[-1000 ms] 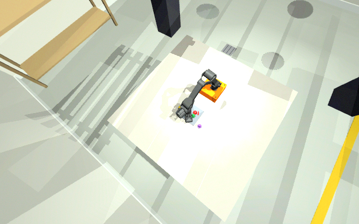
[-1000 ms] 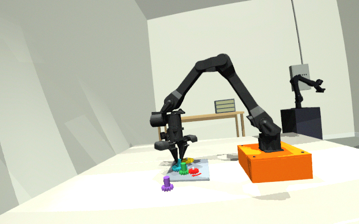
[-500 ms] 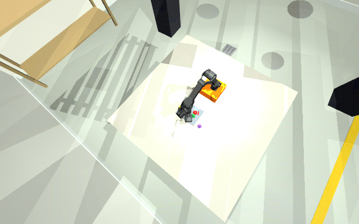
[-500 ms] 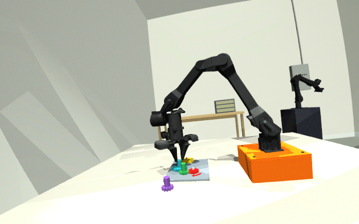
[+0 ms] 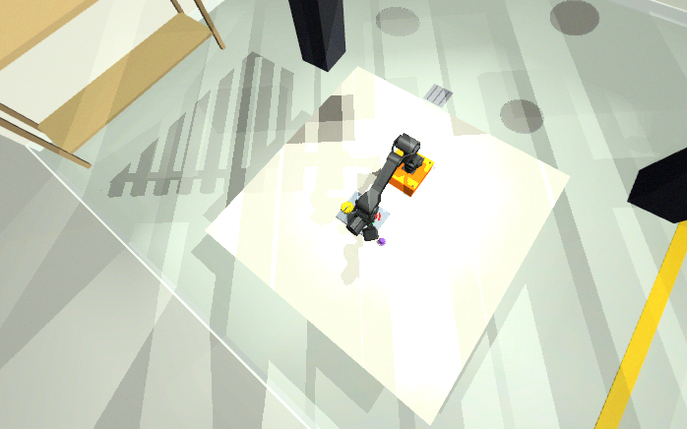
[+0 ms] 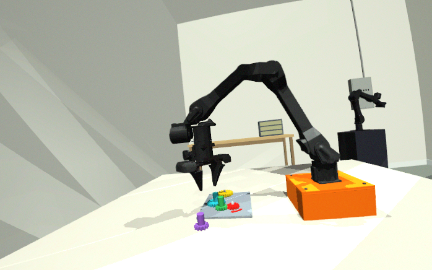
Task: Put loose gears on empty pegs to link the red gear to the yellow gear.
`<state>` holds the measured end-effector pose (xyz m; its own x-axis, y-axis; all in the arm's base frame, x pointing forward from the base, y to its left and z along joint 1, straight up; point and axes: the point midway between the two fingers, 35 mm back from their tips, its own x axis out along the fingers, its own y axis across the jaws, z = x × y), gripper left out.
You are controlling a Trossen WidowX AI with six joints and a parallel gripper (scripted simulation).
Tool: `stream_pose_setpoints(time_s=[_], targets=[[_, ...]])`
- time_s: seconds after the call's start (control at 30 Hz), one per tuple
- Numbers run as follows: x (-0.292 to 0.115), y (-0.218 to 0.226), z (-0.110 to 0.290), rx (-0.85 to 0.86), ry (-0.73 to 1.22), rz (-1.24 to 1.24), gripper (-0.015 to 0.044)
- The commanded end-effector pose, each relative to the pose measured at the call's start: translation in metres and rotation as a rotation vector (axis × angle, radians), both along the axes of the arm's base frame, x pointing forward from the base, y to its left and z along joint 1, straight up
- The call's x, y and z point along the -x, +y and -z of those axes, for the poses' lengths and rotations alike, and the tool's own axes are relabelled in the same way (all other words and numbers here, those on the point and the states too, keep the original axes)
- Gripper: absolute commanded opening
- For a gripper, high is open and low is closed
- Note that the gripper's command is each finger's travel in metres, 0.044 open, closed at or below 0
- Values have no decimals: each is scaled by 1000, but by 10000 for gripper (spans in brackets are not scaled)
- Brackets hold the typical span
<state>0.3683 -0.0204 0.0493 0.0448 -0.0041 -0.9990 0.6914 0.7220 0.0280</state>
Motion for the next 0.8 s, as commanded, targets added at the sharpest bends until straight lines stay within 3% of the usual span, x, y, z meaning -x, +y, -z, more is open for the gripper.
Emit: stream_pose_setpoints(time_s=[0.0, 0.13, 0.77], targets=[[-10, 67, 0, 4, -1, -257, 350], [-11, 95, 1, 6, -1, -363, 440], [-13, 97, 33, 6, -1, -363, 440]])
